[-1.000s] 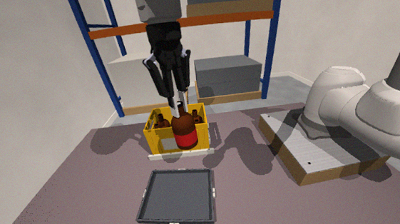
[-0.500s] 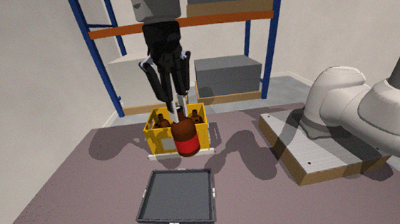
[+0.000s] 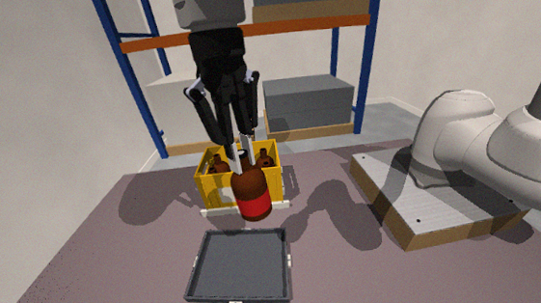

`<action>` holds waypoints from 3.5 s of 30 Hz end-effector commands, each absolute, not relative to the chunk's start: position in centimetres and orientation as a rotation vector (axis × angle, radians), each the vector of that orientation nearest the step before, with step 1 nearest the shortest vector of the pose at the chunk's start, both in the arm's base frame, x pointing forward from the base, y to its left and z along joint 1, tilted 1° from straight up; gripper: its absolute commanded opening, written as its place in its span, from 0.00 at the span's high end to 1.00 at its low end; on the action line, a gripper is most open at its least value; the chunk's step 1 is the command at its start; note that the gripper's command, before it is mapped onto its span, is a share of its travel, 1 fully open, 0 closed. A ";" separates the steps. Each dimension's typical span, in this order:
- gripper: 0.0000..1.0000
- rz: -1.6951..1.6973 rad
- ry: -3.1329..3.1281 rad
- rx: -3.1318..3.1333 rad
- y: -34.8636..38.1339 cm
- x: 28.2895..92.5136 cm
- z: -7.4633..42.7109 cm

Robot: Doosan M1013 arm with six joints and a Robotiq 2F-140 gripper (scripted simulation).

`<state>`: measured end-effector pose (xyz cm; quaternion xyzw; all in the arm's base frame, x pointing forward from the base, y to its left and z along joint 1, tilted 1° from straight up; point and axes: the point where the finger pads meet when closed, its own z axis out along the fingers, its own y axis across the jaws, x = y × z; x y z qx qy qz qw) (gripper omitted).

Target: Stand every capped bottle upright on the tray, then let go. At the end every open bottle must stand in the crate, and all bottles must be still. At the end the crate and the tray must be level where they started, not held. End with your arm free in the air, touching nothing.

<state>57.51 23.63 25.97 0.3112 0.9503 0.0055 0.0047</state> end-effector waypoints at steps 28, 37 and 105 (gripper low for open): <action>1.00 0.017 2.977 0.975 27.5 56.9 26.0; 1.00 0.018 2.977 0.975 27.6 56.9 24.8; 1.00 0.017 2.977 0.975 27.6 57.2 13.1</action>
